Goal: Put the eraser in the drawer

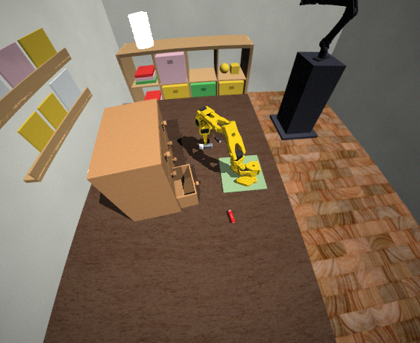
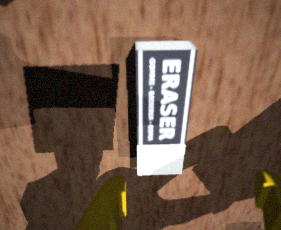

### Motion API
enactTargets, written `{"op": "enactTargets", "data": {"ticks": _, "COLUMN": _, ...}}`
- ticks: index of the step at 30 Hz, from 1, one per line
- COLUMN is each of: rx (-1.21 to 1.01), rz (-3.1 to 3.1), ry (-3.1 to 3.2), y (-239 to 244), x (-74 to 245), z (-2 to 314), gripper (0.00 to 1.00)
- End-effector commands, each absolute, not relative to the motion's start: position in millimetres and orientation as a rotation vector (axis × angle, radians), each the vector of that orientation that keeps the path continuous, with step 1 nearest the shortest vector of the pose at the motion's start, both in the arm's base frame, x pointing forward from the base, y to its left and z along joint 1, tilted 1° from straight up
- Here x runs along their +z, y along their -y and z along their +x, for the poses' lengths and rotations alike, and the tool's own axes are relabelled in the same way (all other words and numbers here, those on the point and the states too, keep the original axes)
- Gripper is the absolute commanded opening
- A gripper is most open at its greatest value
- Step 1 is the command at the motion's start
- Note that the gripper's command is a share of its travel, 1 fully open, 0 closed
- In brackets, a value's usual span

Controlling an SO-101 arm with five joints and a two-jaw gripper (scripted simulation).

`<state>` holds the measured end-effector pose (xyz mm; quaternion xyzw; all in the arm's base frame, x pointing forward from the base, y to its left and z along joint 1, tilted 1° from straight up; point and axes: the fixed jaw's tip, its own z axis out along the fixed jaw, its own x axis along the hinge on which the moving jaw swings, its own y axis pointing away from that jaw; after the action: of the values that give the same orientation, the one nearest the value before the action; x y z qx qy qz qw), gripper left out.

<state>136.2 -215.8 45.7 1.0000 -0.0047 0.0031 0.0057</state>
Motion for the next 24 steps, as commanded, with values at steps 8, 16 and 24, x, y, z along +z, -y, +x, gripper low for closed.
{"op": "enactTargets", "data": {"ticks": 8, "rx": 0.003, "rz": 3.139, "ry": 0.017, "y": 216.4, "x": 30.4, "z": 134.6, "gripper": 0.27}}
{"op": "enactTargets", "data": {"ticks": 16, "rx": 0.003, "rz": 3.139, "ry": 0.017, "y": 216.4, "x": 30.4, "z": 134.6, "gripper": 0.27}}
{"op": "enactTargets", "data": {"ticks": 24, "rx": 0.003, "rz": 3.139, "ry": 0.017, "y": 216.4, "x": 20.5, "z": 135.4, "gripper": 0.27}}
